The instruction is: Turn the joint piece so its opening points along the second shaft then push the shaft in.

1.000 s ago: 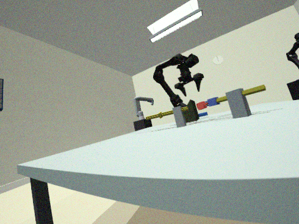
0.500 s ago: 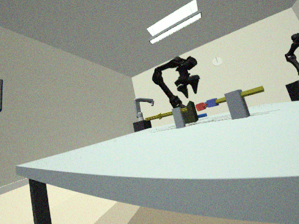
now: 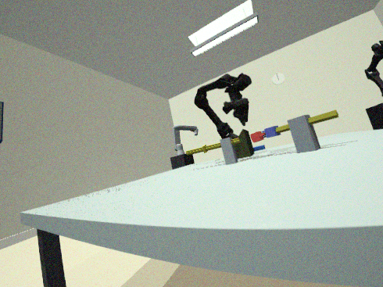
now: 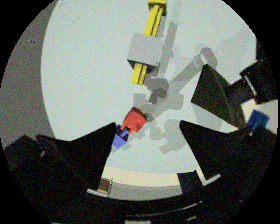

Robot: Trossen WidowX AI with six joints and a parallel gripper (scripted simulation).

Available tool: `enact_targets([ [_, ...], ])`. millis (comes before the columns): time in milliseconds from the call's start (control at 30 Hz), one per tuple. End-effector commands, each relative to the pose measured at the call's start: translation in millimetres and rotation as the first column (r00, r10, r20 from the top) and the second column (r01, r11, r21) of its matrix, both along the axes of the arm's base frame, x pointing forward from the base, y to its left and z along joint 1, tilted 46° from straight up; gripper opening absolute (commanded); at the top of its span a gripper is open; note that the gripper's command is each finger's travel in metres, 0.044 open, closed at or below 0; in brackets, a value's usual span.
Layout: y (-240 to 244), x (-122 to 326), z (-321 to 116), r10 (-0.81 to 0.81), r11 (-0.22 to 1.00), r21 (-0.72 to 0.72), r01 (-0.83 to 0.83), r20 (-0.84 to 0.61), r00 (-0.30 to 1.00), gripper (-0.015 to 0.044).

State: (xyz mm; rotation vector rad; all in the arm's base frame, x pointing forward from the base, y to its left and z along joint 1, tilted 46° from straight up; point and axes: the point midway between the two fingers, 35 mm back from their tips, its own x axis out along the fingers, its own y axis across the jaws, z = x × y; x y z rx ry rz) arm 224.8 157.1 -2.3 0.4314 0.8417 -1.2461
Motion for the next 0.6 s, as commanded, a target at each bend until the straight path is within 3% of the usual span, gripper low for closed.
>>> enact_targets([
  [0,-1.5,0.6,-0.4,-0.111,0.994,0.026,0.108,0.103,0.988,0.044],
  [567,-6.0,0.5,-3.4,-0.479,0.878,0.189,0.441,0.382,0.79,0.044],
])
